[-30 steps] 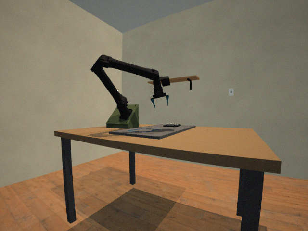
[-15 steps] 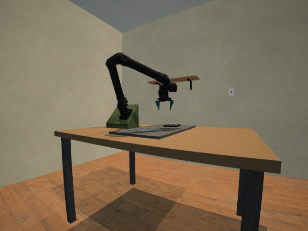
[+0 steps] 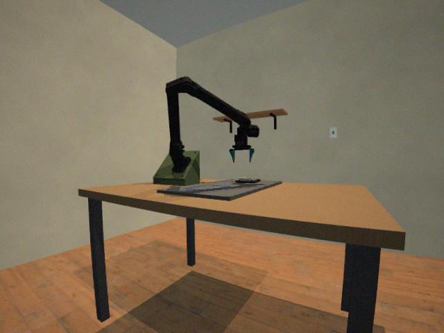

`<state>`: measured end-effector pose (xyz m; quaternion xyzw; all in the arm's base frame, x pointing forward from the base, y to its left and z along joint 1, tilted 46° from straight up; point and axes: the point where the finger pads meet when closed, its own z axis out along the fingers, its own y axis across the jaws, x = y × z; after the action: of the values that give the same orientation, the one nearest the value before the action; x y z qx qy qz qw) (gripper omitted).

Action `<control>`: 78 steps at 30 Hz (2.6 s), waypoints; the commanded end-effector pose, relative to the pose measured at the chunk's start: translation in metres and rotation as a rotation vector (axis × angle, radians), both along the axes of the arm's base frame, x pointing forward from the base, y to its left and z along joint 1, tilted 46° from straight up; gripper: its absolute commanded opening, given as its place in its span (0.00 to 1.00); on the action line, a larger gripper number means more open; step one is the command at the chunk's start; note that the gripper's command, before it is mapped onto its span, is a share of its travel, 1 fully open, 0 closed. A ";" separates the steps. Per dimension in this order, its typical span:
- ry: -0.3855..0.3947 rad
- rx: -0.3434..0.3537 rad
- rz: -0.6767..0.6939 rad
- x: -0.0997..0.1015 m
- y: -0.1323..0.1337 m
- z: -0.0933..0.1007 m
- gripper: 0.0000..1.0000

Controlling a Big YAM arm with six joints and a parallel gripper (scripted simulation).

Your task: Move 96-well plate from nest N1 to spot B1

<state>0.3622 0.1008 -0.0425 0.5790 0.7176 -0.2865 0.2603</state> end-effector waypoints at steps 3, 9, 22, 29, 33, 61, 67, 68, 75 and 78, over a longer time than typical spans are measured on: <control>-0.038 0.030 0.041 0.017 0.036 -0.021 1.00; -0.023 0.029 0.056 0.019 0.048 -0.044 1.00; -0.097 0.007 -0.083 0.008 0.046 -0.088 1.00; -0.097 0.007 -0.083 0.008 0.046 -0.088 1.00; -0.097 0.007 -0.083 0.008 0.046 -0.088 1.00; -0.097 0.007 -0.083 0.008 0.046 -0.088 1.00; -0.097 0.007 -0.083 0.008 0.046 -0.088 1.00; -0.097 0.007 -0.083 0.008 0.046 -0.088 1.00; 0.019 0.004 0.036 0.015 0.037 -0.098 1.00; 0.026 -0.001 0.034 0.011 0.033 -0.100 1.00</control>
<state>0.3681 0.1377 -0.1373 0.5521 0.7375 -0.2957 0.2527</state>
